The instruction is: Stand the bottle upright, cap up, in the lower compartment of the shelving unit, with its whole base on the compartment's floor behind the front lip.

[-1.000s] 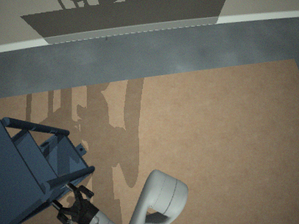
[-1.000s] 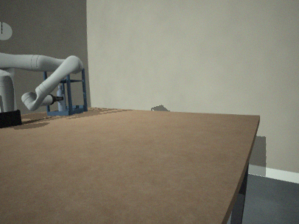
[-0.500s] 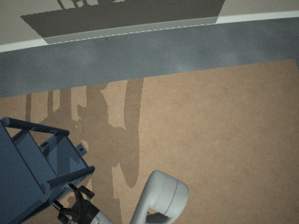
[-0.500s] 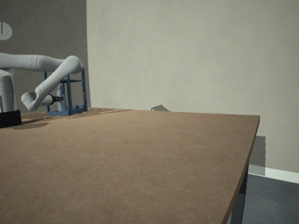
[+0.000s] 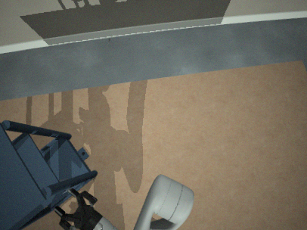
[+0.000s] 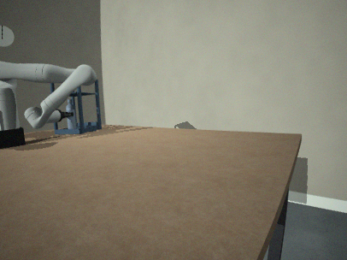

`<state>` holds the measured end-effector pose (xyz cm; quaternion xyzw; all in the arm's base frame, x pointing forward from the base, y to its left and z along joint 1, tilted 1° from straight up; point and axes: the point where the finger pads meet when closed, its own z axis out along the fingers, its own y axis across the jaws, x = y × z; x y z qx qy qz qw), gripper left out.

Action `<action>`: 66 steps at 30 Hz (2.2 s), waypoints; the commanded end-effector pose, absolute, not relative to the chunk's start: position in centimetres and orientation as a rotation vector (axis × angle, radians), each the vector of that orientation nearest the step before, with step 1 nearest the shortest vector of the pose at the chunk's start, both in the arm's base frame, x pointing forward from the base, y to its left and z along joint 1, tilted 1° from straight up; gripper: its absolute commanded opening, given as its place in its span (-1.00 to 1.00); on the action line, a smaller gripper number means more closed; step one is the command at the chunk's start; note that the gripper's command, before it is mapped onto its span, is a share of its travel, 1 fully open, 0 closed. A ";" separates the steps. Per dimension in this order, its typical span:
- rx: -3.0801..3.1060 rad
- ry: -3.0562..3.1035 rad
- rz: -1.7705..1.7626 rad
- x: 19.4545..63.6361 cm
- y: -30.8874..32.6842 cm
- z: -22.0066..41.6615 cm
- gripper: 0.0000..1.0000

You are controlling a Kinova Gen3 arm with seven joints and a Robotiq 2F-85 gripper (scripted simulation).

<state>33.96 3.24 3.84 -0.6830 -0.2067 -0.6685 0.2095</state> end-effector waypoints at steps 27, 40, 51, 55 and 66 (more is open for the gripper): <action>-1.900 -0.574 -1.860 29.6 0.2 4.0 0.51; -1.900 -0.574 -1.860 26.9 -1.6 4.0 0.51; -1.900 -0.574 -1.860 26.3 -2.0 4.0 0.51; -1.900 -0.574 -1.860 26.3 -2.0 4.0 0.51; -1.900 -0.574 -1.860 26.3 -2.0 4.3 0.51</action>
